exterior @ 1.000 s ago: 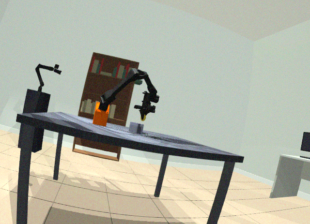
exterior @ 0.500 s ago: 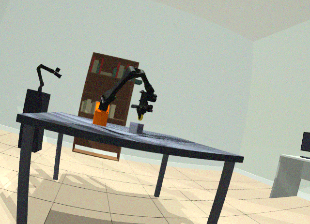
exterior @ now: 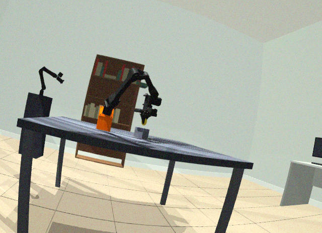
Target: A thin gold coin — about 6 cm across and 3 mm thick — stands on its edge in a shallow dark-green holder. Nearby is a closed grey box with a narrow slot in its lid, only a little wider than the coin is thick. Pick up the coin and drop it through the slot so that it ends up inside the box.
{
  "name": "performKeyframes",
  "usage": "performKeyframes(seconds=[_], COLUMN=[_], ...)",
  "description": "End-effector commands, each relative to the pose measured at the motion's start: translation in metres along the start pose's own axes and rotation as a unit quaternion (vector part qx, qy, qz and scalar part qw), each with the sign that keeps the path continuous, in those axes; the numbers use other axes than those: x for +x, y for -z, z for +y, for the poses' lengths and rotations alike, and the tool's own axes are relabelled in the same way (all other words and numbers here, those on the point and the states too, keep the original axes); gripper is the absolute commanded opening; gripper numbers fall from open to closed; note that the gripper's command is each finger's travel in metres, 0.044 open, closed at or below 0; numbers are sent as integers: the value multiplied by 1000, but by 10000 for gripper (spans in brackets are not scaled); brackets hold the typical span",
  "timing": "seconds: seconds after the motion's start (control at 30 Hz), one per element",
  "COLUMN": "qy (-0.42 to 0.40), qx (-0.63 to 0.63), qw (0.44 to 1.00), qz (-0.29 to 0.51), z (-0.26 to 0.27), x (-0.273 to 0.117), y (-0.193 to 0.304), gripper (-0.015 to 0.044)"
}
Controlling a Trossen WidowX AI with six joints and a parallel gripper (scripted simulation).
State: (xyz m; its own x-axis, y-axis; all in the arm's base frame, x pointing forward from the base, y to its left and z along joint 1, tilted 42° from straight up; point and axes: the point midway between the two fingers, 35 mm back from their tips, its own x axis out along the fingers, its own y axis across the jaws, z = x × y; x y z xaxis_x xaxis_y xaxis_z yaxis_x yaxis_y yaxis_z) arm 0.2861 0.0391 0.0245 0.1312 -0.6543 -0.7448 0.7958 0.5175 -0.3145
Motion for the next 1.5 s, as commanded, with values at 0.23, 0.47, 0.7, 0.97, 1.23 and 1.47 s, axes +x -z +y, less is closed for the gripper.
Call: performKeyframes(seconds=[0.23,0.47,0.7,0.97,1.23,1.47], qy=[0,0,1,1,1,1], qx=[0,-1,0,-1,-2,-2], qw=[1000,1000,1000,1000,1000,1000], qz=[0,0,1,1,1,1], z=[-3,-8,-5,-5,-5,-6], x=[0,0,1,4,8,12], y=[-1,-3,-1,-2,-2,-3], gripper=[0,0,0,0,0,0])
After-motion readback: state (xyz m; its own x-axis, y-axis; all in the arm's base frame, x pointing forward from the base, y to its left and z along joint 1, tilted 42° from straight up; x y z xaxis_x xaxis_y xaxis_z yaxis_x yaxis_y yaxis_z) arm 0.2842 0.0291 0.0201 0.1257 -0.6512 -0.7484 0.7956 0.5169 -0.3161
